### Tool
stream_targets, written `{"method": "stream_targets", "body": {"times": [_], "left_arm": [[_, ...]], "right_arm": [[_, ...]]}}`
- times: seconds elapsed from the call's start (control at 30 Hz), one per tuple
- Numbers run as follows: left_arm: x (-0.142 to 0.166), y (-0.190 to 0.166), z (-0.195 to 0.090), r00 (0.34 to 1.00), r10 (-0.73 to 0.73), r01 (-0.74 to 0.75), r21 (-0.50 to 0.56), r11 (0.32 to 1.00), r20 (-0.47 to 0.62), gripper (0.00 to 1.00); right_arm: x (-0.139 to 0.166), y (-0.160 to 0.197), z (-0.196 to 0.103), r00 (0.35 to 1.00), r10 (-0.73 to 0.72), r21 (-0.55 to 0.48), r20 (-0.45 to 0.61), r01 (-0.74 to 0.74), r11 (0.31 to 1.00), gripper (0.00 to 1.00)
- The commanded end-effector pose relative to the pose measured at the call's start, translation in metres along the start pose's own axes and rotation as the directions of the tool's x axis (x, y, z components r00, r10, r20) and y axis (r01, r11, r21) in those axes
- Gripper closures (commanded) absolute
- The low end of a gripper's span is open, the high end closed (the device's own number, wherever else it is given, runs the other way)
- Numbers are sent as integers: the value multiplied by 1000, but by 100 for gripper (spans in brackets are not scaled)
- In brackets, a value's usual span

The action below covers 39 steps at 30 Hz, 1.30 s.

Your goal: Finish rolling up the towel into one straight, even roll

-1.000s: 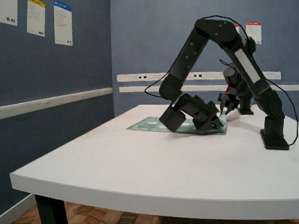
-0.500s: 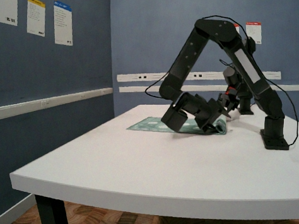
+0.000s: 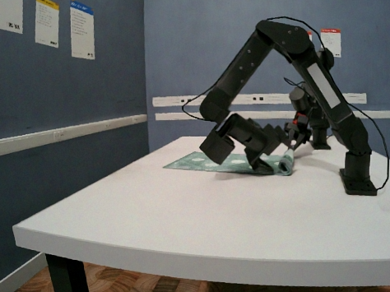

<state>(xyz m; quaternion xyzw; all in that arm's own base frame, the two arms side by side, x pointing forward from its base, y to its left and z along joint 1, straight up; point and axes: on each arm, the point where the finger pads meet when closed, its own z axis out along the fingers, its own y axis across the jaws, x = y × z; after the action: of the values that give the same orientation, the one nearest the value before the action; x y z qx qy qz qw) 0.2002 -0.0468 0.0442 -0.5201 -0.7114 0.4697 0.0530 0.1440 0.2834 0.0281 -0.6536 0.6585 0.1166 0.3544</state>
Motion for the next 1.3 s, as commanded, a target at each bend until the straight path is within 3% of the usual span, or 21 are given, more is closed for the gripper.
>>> {"method": "stream_targets", "body": {"times": [0.0, 0.17, 0.4, 0.6, 0.77, 0.83, 1.07, 1.27], "left_arm": [[0, 3, -26, 1000, 28, -28, -9, 1000, -12, 15], [0, 3, -47, 1000, 28, -28, -9, 1000, -12, 15], [0, 2, -49, 999, 43, -43, -31, 999, -10, 14], [-3, -4, -40, 989, 147, -147, -176, 973, -12, 11], [-7, -13, -29, 960, 276, -271, -356, 894, -36, 9], [-7, -13, -29, 960, 276, -271, -356, 894, -36, 9], [-13, -26, -12, 886, 449, -425, -593, 684, -118, 7], [-18, -34, 0, 818, 539, -498, -716, 489, -200, 4]], "right_arm": [[2, 5, 2, 999, 46, -75, -15, -47, 996, 88], [2, 4, 1, 993, 118, -164, -29, -121, 979, 88], [1, 4, 0, 978, 202, -268, -55, -210, 940, 88], [0, 3, -2, 947, 305, -394, -101, -320, 861, 88], [-1, 3, -3, 912, 382, -489, -151, -405, 772, 88], [-1, 3, -3, 912, 382, -489, -151, -405, 772, 88], [-3, 2, -5, 856, 465, -591, -226, -500, 633, 88], [-4, 2, -6, 814, 509, -645, -281, -552, 528, 88]]}}
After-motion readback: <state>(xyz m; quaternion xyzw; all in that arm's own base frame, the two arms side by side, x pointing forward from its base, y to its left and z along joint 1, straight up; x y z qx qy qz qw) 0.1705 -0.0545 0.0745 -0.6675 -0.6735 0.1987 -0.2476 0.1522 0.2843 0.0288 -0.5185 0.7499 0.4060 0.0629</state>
